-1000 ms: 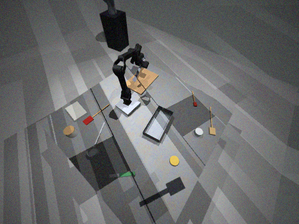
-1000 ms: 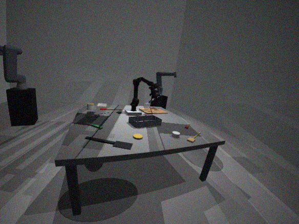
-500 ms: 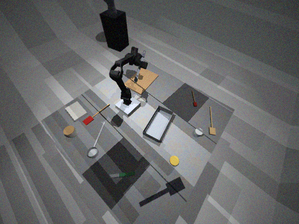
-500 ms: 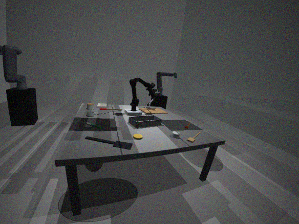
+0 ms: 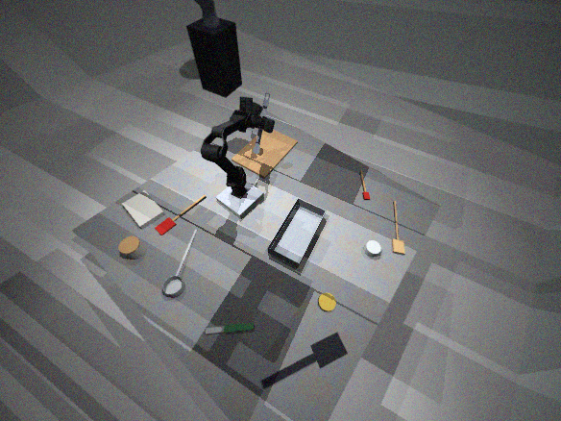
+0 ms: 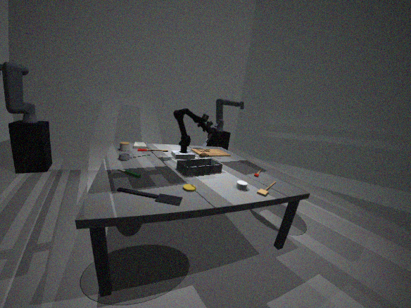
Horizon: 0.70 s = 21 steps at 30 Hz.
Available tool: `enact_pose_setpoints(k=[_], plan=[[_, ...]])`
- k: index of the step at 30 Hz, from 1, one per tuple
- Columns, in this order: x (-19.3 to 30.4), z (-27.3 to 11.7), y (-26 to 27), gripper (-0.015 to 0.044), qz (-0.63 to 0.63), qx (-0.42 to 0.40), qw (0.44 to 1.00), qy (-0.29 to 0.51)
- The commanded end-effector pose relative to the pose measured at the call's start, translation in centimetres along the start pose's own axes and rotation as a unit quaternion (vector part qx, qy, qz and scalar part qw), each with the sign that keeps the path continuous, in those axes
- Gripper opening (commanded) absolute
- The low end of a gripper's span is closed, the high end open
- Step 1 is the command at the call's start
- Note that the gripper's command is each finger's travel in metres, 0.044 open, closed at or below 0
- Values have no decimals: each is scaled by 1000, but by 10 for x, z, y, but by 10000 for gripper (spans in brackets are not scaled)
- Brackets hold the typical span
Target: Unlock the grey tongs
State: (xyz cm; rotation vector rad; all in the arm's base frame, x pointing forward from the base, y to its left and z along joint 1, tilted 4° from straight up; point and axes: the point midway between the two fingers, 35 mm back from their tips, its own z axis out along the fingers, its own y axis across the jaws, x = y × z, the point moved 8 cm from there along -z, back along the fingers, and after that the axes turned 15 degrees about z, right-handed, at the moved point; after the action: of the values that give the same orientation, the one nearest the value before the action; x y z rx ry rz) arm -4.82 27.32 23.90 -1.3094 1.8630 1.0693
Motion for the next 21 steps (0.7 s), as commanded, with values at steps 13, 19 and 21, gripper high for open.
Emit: enact_pose_setpoints(k=[13,19,21], plan=[[9,-16,-6,-150,20,-22,997,-76],[9,-16,-6,-150,20,-22,997,-76],[9,-16,-6,-150,20,-22,997,-76]])
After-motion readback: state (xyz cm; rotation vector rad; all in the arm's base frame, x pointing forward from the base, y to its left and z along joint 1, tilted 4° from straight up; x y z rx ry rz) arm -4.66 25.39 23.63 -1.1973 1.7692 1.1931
